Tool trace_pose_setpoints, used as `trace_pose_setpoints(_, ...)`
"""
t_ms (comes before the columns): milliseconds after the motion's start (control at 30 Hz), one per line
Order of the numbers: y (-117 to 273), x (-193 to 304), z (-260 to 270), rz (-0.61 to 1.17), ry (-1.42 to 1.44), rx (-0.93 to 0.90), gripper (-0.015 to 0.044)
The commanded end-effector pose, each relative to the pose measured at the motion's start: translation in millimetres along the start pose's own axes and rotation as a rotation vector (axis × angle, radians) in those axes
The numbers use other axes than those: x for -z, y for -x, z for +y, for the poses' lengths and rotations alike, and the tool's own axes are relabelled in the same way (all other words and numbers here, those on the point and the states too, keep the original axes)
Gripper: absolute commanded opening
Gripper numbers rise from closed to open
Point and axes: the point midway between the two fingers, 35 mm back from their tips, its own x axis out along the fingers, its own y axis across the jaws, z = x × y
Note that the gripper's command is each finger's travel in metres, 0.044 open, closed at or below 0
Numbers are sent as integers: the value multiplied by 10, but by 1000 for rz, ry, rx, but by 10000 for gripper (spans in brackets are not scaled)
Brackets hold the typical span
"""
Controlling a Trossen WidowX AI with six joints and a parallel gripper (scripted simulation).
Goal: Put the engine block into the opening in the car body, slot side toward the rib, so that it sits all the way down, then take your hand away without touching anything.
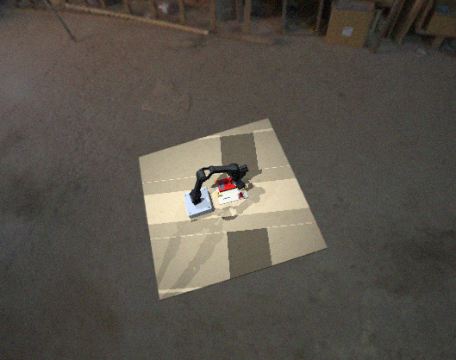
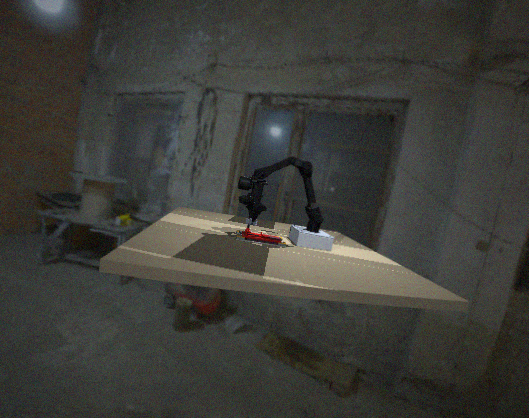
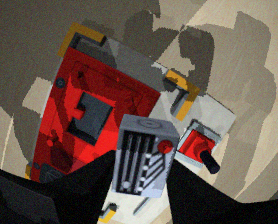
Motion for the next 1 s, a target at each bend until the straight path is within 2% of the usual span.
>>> trace_pose_setpoints(0, -55, 1, 124, 2, -66, -6, 0)
trace_pose_setpoints(533, -218, 17, 580, 5, -329, -10, 0)
trace_pose_setpoints(733, -217, 15, 580, 5, -364, -10, 157)
trace_pose_setpoints(967, -218, 16, 580, 5, -361, -10, 159)
